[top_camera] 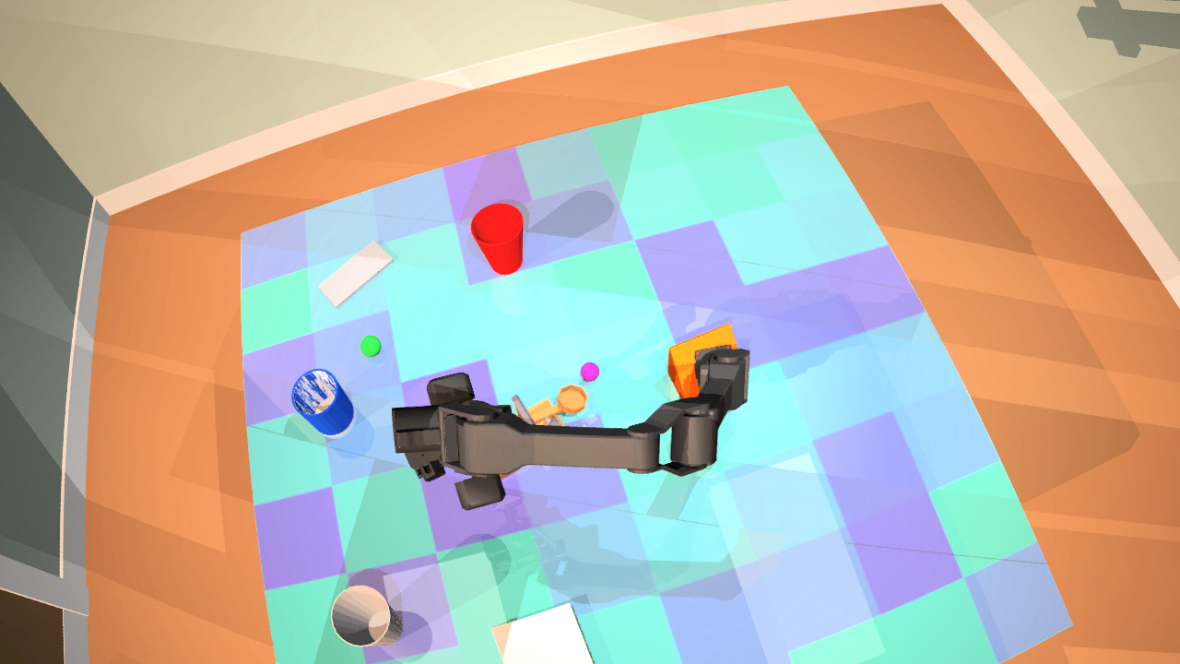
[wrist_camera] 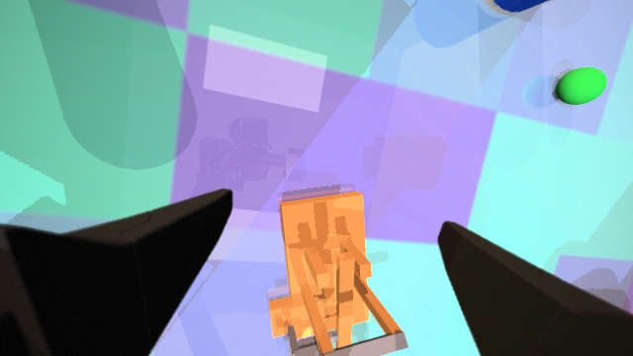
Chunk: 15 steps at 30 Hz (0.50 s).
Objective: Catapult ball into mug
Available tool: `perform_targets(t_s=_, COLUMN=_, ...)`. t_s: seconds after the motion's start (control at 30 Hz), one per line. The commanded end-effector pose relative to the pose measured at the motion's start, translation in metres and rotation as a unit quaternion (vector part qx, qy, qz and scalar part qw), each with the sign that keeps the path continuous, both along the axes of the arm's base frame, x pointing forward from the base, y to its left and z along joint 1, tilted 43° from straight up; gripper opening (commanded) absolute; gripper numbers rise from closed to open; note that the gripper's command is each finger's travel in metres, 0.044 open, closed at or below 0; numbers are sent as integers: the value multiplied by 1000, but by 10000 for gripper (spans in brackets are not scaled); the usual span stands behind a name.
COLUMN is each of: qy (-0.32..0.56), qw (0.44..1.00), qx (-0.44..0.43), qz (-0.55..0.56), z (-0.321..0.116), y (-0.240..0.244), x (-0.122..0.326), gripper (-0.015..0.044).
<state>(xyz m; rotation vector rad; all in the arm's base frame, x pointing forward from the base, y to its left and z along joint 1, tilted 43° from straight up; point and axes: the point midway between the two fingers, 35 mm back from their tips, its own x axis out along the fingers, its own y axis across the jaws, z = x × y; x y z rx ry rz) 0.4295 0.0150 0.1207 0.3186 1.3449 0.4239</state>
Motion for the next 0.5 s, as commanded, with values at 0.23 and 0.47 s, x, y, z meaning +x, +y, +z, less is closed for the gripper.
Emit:
perform_targets(t_s=0.23, qy=56, qw=983, qx=97, qz=148, z=-43, y=-31, x=-44, gripper=440)
perform_targets(t_s=0.47, qy=58, qw=978, qx=116, qz=163, z=-47, y=-35, x=-50, gripper=440)
